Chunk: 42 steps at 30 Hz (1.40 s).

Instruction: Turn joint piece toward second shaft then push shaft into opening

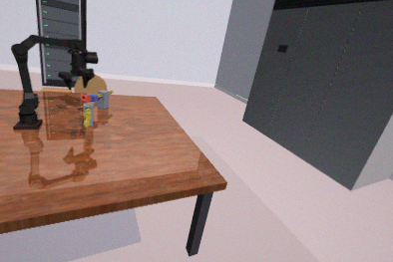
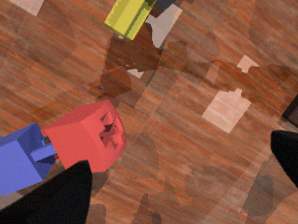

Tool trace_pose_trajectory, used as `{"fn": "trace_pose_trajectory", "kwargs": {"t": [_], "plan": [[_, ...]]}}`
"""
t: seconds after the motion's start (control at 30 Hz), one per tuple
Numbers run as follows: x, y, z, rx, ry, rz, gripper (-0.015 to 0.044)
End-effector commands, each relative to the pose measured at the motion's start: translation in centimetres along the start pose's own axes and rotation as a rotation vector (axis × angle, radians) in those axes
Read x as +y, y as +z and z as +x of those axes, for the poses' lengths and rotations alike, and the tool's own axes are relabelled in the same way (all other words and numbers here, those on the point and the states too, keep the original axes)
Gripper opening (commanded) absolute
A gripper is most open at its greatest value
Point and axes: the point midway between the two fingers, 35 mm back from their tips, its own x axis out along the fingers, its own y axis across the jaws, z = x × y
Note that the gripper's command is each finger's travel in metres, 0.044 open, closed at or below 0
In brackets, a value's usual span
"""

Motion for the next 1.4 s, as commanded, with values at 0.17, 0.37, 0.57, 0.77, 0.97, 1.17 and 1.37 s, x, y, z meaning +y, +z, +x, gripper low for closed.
{"fn": "trace_pose_trajectory", "kwargs": {"t": [0.17, 0.37, 0.57, 0.77, 0.97, 1.17, 1.37], "plan": [[0.2, 0.0, 0.8, -0.017, -0.044, 0.272, 0.0440], [0.3, -0.1, 1.3, -0.031, -0.063, 0.441, 0.0440], [0.3, -0.1, 1.7, -0.049, -0.081, 0.610, 0.0440], [0.4, -0.1, 2.2, -0.070, -0.097, 0.778, 0.0440], [0.5, -0.1, 2.6, -0.095, -0.110, 0.945, 0.0440], [0.6, -0.2, 3.1, -0.124, -0.119, 1.113, 0.0440], [0.7, -0.2, 3.5, -0.157, -0.125, 1.279, 0.0440]]}}
